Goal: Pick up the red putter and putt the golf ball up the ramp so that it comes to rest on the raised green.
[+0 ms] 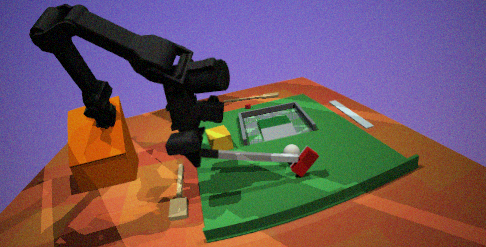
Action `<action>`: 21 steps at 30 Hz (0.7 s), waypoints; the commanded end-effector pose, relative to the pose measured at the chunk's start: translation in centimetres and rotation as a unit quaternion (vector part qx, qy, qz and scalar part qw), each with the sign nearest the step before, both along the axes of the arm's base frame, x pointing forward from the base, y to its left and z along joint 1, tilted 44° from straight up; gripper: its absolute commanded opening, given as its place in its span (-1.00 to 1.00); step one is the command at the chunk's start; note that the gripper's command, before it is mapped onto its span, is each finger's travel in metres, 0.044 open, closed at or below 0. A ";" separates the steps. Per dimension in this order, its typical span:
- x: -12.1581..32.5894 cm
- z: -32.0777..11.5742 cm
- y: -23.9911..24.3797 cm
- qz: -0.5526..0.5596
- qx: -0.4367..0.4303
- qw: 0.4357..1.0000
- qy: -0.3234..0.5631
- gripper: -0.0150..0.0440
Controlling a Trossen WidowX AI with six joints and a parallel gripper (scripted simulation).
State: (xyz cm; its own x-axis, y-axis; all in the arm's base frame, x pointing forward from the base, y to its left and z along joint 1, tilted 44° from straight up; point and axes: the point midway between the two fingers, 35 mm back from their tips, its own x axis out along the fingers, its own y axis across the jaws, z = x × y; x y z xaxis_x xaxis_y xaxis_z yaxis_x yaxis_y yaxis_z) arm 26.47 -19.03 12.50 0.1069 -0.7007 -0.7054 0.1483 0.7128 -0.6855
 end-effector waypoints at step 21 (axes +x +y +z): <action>-0.3 1.9 -2.1 0.005 0.002 1.000 0.001 -0.49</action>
State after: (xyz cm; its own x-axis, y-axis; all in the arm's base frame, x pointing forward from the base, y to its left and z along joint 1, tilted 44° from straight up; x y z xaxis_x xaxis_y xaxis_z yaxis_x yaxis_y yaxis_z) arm 26.16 -20.91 13.89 0.1092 -0.6908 -0.7147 0.1315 0.7227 -0.6785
